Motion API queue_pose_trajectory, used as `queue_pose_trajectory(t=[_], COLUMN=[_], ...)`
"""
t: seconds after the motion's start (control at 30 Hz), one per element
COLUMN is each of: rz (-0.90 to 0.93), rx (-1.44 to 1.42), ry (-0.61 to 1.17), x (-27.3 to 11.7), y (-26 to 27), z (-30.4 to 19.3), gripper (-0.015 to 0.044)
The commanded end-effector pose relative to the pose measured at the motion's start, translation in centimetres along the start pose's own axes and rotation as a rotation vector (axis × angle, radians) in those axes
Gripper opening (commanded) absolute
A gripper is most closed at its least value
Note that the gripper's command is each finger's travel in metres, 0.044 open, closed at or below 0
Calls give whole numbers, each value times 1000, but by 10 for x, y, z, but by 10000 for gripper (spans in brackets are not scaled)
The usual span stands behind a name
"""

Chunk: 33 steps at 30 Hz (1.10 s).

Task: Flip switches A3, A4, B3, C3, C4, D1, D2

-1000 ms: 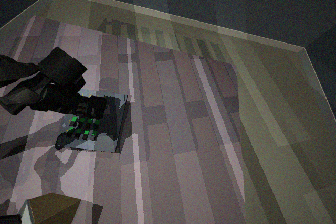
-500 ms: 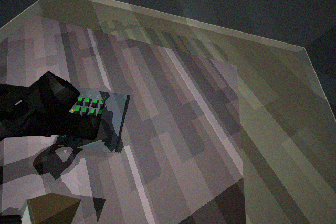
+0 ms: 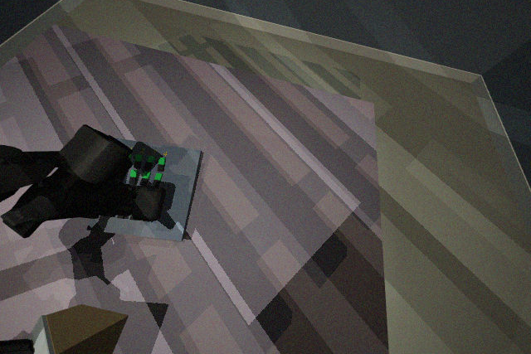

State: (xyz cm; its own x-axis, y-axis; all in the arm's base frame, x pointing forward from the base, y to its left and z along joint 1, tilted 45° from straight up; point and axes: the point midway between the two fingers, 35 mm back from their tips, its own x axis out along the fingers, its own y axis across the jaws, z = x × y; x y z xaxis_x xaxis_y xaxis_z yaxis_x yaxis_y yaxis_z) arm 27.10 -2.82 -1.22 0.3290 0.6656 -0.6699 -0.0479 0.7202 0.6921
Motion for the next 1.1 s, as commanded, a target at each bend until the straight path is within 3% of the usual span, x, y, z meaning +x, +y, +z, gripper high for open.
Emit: queue_pose_trajectory(t=[0.0, 1.07], rz=[7, 7], rx=[5, 5], ry=[0, 0], x=[4, 17], y=[1, 1], z=[-1, -1], gripper=[0, 0])
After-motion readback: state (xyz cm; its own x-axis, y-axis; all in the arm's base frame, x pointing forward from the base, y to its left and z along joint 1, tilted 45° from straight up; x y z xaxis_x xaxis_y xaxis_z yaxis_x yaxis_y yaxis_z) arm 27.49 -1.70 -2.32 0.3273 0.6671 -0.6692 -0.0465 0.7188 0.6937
